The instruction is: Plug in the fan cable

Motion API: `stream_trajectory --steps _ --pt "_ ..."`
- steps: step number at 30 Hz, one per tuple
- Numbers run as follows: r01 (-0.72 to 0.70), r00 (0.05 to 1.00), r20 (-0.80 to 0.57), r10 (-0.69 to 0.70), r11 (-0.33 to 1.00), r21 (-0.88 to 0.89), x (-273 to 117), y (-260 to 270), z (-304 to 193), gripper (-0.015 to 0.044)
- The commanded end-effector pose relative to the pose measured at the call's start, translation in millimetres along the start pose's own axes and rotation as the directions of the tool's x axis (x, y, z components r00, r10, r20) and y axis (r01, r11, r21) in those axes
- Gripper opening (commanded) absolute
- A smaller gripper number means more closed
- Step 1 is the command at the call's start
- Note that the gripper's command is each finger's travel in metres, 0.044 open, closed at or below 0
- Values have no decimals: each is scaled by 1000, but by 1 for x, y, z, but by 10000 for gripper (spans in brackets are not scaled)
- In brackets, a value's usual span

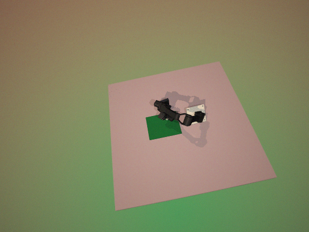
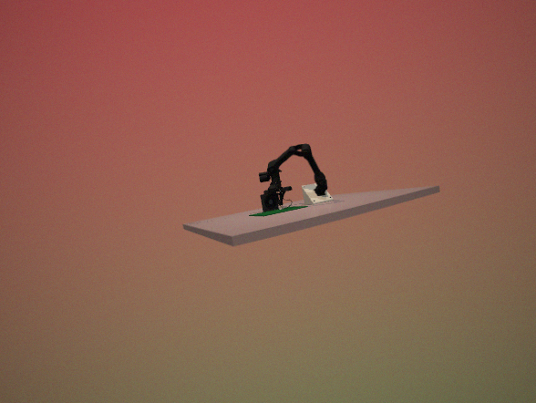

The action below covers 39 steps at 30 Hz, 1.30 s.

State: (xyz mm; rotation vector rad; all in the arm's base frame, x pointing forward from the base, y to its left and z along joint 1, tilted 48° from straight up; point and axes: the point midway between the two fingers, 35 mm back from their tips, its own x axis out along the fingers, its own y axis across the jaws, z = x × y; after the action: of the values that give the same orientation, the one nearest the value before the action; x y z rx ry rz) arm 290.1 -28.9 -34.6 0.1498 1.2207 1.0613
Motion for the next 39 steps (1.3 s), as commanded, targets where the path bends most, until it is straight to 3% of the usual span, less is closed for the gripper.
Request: stream_trajectory --steps 1,39 --pt "-4 1000 5 4 1000 6 2 0 0 0" --pt "-4 1000 5 4 1000 6 6 0 0 0"
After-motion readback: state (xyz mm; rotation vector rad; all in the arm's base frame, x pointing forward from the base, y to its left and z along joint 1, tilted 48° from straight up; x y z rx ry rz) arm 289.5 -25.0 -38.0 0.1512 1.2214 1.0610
